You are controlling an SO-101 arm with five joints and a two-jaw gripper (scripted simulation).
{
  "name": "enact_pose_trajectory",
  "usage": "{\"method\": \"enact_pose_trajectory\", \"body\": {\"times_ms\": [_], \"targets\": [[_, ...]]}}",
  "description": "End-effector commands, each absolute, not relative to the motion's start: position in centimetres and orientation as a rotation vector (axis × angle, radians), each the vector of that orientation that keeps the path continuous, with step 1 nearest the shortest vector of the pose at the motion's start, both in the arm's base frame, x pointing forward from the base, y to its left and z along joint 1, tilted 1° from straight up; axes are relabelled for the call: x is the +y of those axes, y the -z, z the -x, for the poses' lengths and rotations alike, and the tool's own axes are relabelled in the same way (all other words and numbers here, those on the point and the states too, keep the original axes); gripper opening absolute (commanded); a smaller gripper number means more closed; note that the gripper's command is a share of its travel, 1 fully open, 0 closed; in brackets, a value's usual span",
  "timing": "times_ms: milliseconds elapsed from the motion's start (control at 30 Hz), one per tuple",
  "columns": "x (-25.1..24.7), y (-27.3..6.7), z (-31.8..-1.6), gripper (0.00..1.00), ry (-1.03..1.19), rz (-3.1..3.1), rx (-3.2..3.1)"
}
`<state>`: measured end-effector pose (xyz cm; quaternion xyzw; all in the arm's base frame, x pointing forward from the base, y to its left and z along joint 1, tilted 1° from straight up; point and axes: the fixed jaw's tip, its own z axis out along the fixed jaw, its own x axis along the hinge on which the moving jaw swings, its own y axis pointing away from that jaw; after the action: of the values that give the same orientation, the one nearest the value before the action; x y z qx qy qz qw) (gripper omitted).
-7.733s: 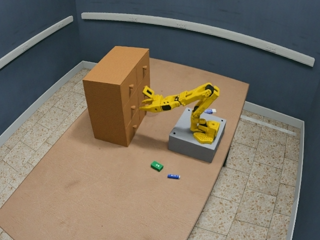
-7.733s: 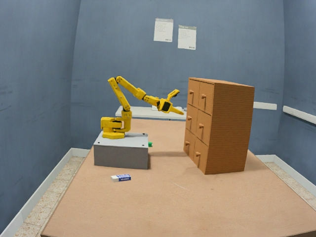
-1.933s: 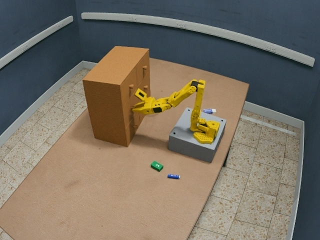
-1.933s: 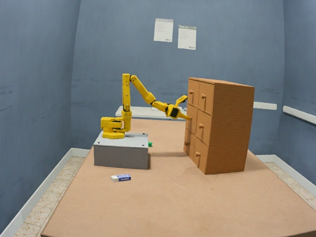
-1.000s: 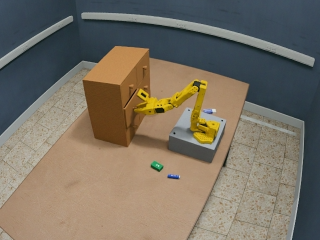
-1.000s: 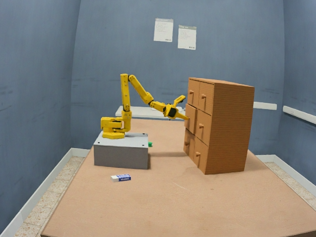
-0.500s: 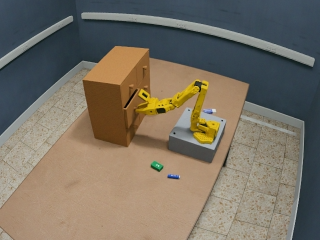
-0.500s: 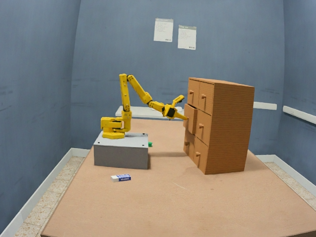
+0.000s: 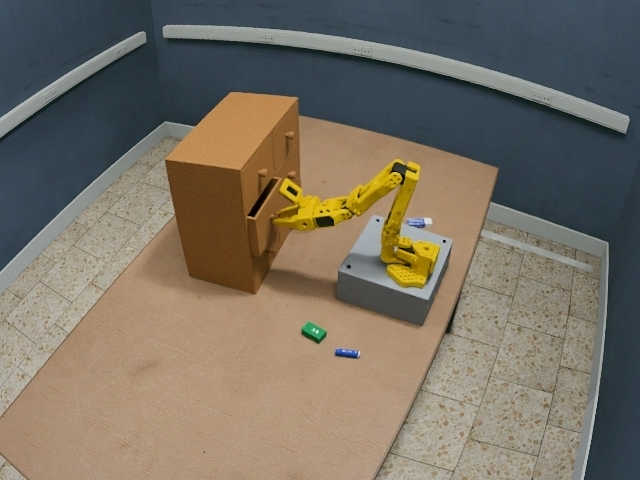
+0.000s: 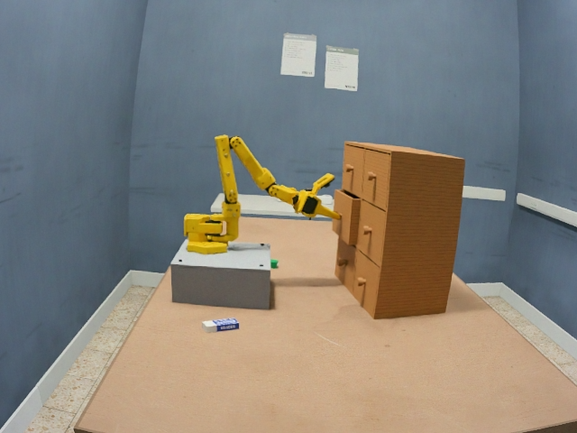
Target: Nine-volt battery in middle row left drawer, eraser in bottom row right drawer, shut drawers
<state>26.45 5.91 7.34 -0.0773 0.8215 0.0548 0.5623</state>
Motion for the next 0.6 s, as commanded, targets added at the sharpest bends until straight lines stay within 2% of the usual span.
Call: {"method": "enact_pose_trajectory", "body": {"times_ms": [0, 567], "targets": [[5.99, -7.44, -26.2, 0.0, -0.129, 0.191, 1.927], [5.91, -7.46, -25.63, 0.0, -0.13, 0.193, 1.927]]}}
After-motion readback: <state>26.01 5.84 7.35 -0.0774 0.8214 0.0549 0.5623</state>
